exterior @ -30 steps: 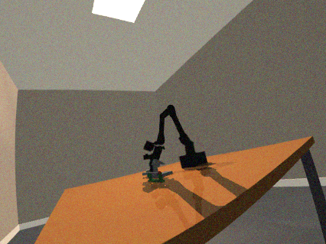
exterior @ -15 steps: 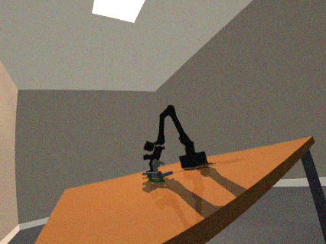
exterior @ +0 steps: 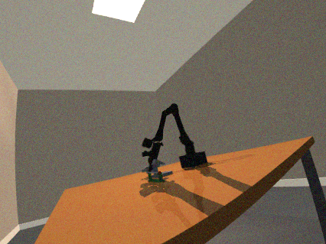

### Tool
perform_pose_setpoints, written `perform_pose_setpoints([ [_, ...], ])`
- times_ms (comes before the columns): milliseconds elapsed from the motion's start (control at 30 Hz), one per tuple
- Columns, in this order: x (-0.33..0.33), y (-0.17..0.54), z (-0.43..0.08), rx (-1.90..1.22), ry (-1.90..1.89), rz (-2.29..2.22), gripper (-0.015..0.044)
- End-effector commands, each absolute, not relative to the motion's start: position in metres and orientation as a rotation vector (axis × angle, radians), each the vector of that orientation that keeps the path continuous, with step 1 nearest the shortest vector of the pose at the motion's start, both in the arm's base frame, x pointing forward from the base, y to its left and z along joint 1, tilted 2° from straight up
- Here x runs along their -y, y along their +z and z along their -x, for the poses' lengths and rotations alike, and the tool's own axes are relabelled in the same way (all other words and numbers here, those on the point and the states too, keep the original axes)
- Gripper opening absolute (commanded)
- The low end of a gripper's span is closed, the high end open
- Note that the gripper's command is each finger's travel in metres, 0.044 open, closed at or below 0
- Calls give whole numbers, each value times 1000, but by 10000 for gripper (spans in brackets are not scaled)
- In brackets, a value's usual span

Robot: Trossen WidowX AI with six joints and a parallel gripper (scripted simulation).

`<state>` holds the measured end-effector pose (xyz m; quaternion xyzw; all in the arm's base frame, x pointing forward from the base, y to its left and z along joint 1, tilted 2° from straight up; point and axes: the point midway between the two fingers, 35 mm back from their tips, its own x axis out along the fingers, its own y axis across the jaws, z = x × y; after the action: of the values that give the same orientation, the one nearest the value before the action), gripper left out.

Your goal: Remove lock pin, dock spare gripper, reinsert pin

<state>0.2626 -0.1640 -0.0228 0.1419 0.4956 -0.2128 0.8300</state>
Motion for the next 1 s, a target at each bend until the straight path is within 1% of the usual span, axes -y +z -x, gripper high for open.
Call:
perform_pose_setpoints([
  [0, 169, -2, -269, -1019, -457, -291, 0],
  [633, 166, 69, -261, -1019, -457, -291, 0],
  [933, 165, 71, -261, -1019, -457, -291, 0],
  [967, 163, 63, -257, -1046, -458, -302, 0],
])
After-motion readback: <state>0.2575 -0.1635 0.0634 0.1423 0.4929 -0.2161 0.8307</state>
